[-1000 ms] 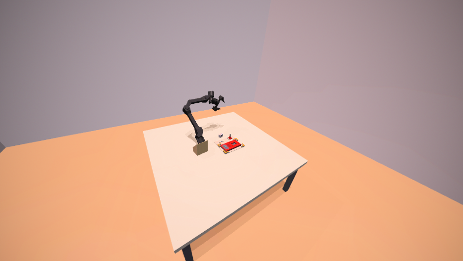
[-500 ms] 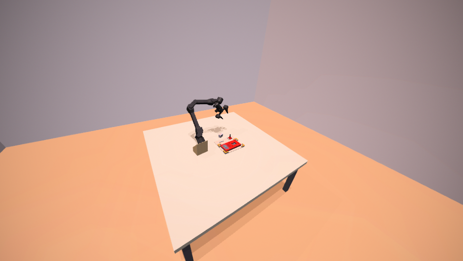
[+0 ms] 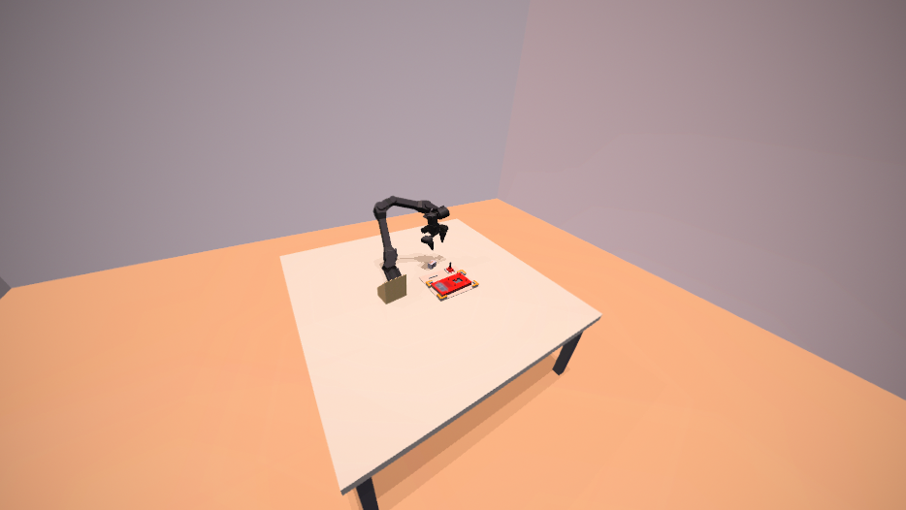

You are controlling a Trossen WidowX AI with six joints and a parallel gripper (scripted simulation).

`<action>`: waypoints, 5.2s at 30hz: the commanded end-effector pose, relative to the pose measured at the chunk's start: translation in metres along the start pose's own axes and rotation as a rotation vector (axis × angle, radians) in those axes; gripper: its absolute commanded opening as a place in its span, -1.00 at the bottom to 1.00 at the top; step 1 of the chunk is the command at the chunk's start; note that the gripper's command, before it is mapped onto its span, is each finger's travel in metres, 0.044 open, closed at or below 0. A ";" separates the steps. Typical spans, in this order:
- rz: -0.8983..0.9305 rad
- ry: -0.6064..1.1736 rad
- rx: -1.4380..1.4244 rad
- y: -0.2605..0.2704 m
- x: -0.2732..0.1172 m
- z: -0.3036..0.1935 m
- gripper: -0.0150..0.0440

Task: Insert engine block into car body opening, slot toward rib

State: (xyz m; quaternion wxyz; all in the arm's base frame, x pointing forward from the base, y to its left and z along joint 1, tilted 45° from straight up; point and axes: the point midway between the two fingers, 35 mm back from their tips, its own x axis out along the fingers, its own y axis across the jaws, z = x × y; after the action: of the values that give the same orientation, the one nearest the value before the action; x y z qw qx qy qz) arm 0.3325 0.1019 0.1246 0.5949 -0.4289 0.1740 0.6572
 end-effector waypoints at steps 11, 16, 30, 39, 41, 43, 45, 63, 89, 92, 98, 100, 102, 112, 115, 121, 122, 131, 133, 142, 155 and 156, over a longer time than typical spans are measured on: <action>0.148 -0.152 -0.075 0.047 0.028 -0.002 1.00; 0.147 -0.153 -0.075 0.051 0.051 0.002 1.00; 0.147 -0.153 -0.075 0.053 0.078 0.006 1.00; 0.147 -0.154 -0.075 0.055 0.092 0.008 1.00; 0.147 -0.154 -0.075 0.055 0.095 0.009 1.00; 0.147 -0.155 -0.075 0.056 0.098 0.009 1.00; 0.147 -0.155 -0.075 0.056 0.102 0.010 1.00; 0.146 -0.155 -0.075 0.057 0.104 0.010 0.06; 0.149 -0.143 -0.075 0.042 0.032 -0.005 -0.49; 0.149 -0.143 -0.075 0.042 0.022 -0.006 -0.49; 0.150 -0.146 -0.075 0.042 0.003 -0.007 -0.49; 0.149 -0.147 -0.075 0.042 -0.004 -0.007 -0.49; 0.149 -0.148 -0.074 0.042 -0.010 -0.007 -0.49; 0.148 -0.152 -0.075 0.046 -0.003 -0.005 -0.49; 0.148 -0.147 -0.075 0.046 -0.003 -0.005 -0.49; 0.149 -0.097 -0.079 0.046 -0.005 -0.003 -0.49; 0.150 -0.081 -0.081 0.046 -0.005 -0.002 -0.49; 0.159 0.186 -0.102 0.048 -0.002 0.007 -0.49; 0.156 0.254 -0.106 0.049 -0.002 0.009 -0.49; 0.119 0.552 -0.122 0.048 0.000 0.019 -0.49; 0.110 0.662 -0.127 0.050 0.009 0.024 -0.49; 0.106 0.688 -0.129 0.050 0.012 0.026 -0.49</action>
State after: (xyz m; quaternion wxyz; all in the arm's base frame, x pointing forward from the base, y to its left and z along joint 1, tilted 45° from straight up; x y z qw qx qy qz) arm 0.2793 0.1124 0.1203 0.4458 -0.6408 0.3331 0.5289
